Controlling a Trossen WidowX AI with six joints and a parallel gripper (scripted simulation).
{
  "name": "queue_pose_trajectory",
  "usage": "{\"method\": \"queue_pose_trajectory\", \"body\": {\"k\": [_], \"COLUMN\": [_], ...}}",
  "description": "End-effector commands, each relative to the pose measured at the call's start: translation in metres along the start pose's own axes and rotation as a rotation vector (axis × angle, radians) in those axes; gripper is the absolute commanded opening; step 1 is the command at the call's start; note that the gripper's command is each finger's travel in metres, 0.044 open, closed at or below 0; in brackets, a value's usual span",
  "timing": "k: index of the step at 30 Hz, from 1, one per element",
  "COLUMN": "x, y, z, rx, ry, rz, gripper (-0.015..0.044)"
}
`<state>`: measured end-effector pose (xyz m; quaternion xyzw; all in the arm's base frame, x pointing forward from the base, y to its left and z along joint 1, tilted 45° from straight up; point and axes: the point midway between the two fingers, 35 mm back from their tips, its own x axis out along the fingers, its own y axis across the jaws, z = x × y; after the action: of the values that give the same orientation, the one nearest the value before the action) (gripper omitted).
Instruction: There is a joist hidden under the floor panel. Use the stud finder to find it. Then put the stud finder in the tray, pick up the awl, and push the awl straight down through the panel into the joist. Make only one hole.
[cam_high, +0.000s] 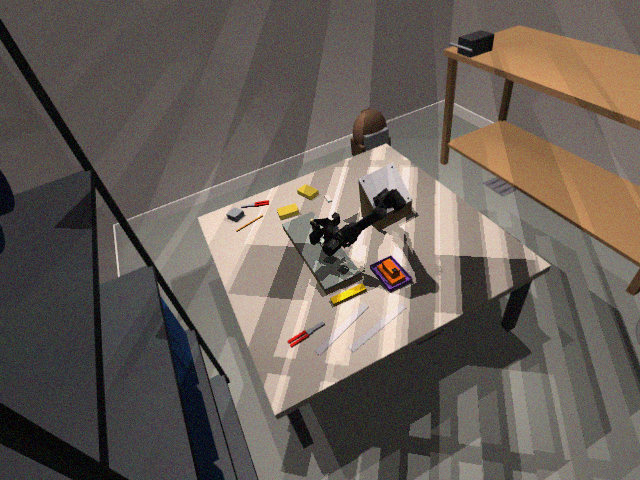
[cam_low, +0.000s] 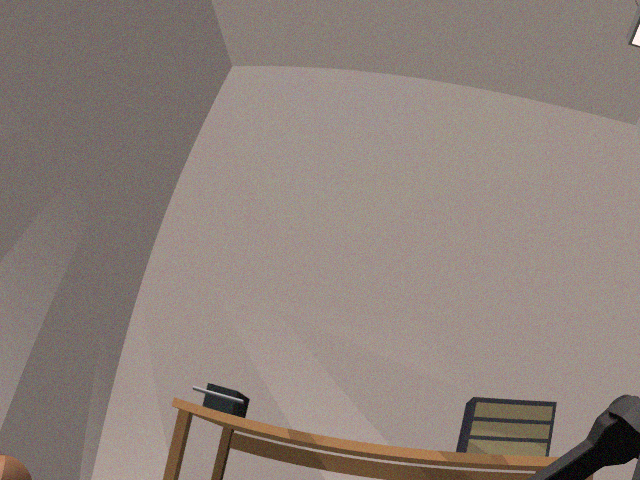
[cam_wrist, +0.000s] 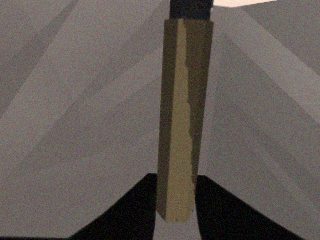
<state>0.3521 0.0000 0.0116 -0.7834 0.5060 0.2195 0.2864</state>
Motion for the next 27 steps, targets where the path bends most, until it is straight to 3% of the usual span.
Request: {"method": "queue_pose_trajectory", "body": {"k": [1,27], "x": [0.000,-0.001], "y": [-0.002,0.002], "z": [0.003,0.033], "rx": [0.007,-0.001], "ry": [0.010,0.006], "rz": [-0.002,0.002], "gripper": [0.0000,0.0000]}}
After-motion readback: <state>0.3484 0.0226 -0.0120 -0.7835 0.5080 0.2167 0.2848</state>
